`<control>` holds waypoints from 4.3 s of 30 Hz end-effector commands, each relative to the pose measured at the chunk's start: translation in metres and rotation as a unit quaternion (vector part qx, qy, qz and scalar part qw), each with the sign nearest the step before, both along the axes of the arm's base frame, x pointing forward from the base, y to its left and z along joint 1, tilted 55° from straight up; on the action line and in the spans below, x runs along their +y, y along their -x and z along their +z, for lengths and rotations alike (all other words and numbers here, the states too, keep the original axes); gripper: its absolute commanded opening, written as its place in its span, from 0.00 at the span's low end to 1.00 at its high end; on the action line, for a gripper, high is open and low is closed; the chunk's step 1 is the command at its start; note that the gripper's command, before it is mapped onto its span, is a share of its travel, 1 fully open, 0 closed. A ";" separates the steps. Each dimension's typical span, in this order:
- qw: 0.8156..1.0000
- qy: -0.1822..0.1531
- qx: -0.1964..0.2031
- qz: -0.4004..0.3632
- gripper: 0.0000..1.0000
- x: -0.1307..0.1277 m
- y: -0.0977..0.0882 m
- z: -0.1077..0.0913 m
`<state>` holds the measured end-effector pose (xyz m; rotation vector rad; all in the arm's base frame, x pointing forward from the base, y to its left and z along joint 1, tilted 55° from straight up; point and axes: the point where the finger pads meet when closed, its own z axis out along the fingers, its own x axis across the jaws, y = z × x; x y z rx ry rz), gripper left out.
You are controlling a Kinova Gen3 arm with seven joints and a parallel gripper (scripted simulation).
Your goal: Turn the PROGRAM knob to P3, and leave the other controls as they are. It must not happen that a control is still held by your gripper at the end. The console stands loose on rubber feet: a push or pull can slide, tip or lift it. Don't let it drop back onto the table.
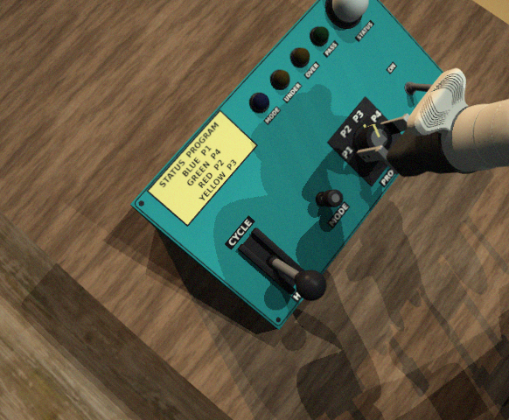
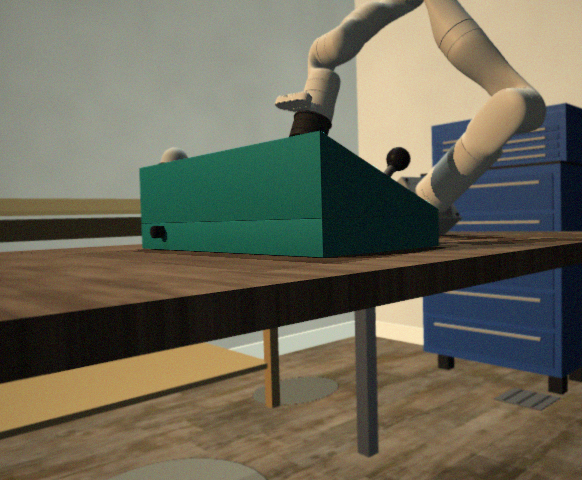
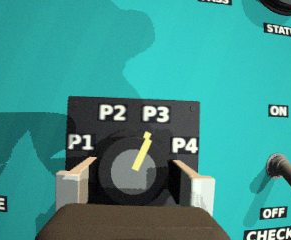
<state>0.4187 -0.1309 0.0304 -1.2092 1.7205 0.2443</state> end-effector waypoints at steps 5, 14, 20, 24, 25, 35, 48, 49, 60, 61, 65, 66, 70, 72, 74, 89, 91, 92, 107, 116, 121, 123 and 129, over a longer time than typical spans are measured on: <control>1.000 -0.006 0.000 0.014 1.00 0.015 0.001 0.000; 1.000 -0.006 0.000 0.014 1.00 0.012 0.000 0.004; 1.000 -0.006 0.000 0.014 1.00 0.010 -0.001 0.005; 1.000 -0.006 0.000 0.014 1.00 0.010 -0.001 0.005; 1.000 -0.006 0.000 0.014 1.00 0.010 -0.001 0.005; 1.000 -0.006 0.000 0.014 1.00 0.010 -0.001 0.005; 1.000 -0.006 0.000 0.014 1.00 0.010 -0.001 0.005; 1.000 -0.006 0.000 0.014 1.00 0.010 -0.001 0.005; 1.000 -0.006 0.000 0.014 1.00 0.010 -0.001 0.005; 1.000 -0.006 0.000 0.014 1.00 0.010 -0.001 0.005; 1.000 -0.006 0.000 0.014 1.00 0.010 -0.001 0.005; 1.000 -0.006 0.000 0.014 1.00 0.010 -0.001 0.005; 1.000 -0.006 0.000 0.014 1.00 0.010 -0.001 0.005; 1.000 -0.006 0.000 0.014 1.00 0.010 -0.001 0.005; 1.000 -0.006 0.000 0.014 1.00 0.010 -0.001 0.005; 1.000 -0.006 0.000 0.014 0.00 0.010 -0.001 0.005; 1.000 -0.006 0.000 0.014 0.00 0.010 -0.001 0.005; 1.000 -0.006 0.000 0.014 0.00 0.010 -0.001 0.005; 1.000 -0.006 0.000 0.014 0.00 0.010 -0.001 0.005; 1.000 -0.006 0.000 0.014 0.00 0.010 -0.001 0.005; 1.000 -0.006 0.000 0.014 0.00 0.010 -0.001 0.005; 1.000 -0.006 0.000 0.014 0.00 0.010 -0.001 0.005; 1.000 -0.008 0.002 0.012 0.00 0.010 -0.001 0.005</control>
